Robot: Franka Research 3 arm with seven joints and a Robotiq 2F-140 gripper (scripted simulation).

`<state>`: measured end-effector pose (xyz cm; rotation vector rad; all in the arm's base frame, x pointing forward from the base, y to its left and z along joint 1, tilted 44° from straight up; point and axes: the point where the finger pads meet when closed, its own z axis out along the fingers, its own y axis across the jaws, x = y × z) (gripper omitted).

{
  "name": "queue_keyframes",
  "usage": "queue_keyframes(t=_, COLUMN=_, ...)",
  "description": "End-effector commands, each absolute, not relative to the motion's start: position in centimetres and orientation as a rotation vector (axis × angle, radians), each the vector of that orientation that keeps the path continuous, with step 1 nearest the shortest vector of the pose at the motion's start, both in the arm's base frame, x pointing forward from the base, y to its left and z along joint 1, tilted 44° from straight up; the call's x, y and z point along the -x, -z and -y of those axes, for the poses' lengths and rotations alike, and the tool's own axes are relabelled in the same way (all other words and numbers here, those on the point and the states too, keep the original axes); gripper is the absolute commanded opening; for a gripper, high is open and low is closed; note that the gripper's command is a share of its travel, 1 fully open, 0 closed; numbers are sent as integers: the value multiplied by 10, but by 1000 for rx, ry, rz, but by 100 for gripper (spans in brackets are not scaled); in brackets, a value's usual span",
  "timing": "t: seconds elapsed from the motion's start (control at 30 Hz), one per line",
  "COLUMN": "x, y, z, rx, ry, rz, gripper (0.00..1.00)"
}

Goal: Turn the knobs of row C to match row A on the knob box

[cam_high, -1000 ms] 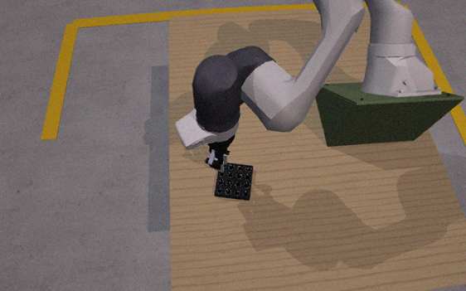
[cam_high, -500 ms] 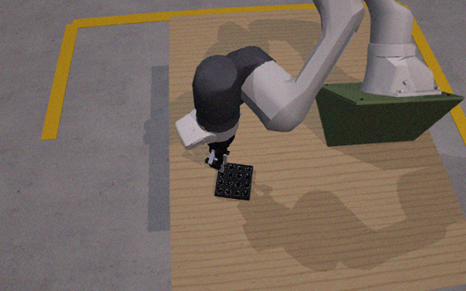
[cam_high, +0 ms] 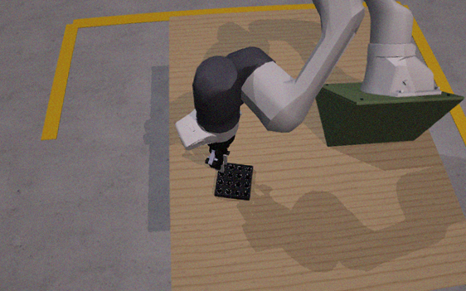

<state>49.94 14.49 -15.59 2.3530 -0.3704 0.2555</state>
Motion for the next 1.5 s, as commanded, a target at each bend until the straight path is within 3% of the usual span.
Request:
queue_keyframes(t=0.0, x=-500, y=159, z=-143, rx=-2354, ry=-257, rz=377, gripper=12)
queue_keyframes(t=1.47, x=-501, y=187, z=-116, rx=-2354, ry=-257, rz=377, gripper=12)
